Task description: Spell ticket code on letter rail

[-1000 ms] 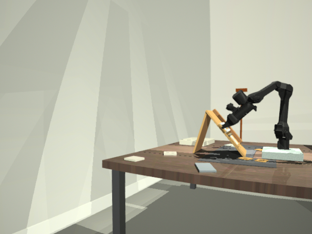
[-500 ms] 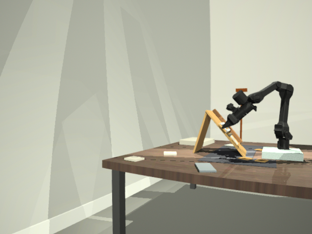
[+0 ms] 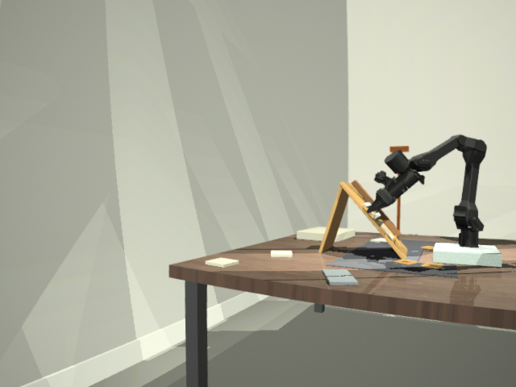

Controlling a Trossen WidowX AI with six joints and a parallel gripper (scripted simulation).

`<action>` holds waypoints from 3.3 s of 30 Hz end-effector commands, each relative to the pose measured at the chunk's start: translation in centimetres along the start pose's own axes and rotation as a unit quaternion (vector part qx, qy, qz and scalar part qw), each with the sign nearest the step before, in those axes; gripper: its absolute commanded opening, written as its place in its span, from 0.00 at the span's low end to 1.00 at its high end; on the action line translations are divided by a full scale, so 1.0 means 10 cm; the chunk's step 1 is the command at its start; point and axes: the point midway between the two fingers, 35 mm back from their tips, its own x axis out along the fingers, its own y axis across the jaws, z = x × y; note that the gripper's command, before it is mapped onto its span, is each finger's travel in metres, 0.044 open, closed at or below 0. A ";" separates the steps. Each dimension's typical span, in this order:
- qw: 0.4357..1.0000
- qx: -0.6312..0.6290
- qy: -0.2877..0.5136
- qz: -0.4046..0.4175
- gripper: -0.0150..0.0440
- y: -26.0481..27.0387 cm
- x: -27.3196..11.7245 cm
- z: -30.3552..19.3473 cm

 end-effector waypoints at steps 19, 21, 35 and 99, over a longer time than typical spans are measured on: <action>1.000 -0.001 -0.002 0.002 0.25 -0.11 -0.01 0.01; 1.000 -0.001 -0.002 0.002 0.25 -0.12 -0.01 0.01; 1.000 -0.001 -0.002 0.002 0.25 -0.19 -0.01 0.00; 1.000 -0.003 -0.002 0.001 0.25 -0.56 -0.01 0.01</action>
